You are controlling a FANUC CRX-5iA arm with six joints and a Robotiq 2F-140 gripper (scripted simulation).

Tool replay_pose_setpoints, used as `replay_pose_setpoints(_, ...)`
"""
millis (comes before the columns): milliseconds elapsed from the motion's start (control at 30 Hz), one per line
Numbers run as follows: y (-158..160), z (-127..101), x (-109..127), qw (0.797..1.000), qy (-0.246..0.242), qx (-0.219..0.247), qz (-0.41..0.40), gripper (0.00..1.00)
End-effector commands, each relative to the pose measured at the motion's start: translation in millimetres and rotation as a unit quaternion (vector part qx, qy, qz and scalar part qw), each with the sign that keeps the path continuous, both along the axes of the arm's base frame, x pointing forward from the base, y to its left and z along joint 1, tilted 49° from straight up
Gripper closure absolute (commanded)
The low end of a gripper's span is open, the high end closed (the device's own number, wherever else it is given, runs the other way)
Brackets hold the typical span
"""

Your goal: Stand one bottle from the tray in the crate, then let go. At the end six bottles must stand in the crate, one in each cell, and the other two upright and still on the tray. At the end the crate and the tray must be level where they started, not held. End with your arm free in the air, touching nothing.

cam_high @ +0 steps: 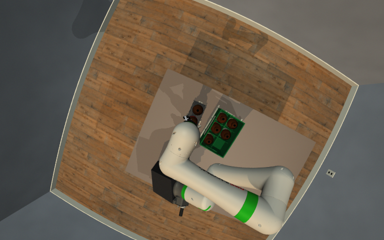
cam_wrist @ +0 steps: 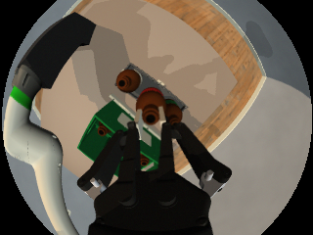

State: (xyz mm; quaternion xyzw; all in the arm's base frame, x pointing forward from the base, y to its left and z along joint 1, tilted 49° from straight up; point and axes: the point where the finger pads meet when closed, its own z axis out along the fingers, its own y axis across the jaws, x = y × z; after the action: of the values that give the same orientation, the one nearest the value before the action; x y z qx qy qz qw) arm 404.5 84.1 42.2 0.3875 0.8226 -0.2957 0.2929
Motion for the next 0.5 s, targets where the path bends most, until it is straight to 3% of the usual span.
replay_pose_setpoints(0,0.3,0.0,0.0,1.0,0.0,0.0,0.0,1.0)
replay_pose_setpoints(467,1.5,1.2,-0.4,1.0,0.0,0.0,0.0,1.0)
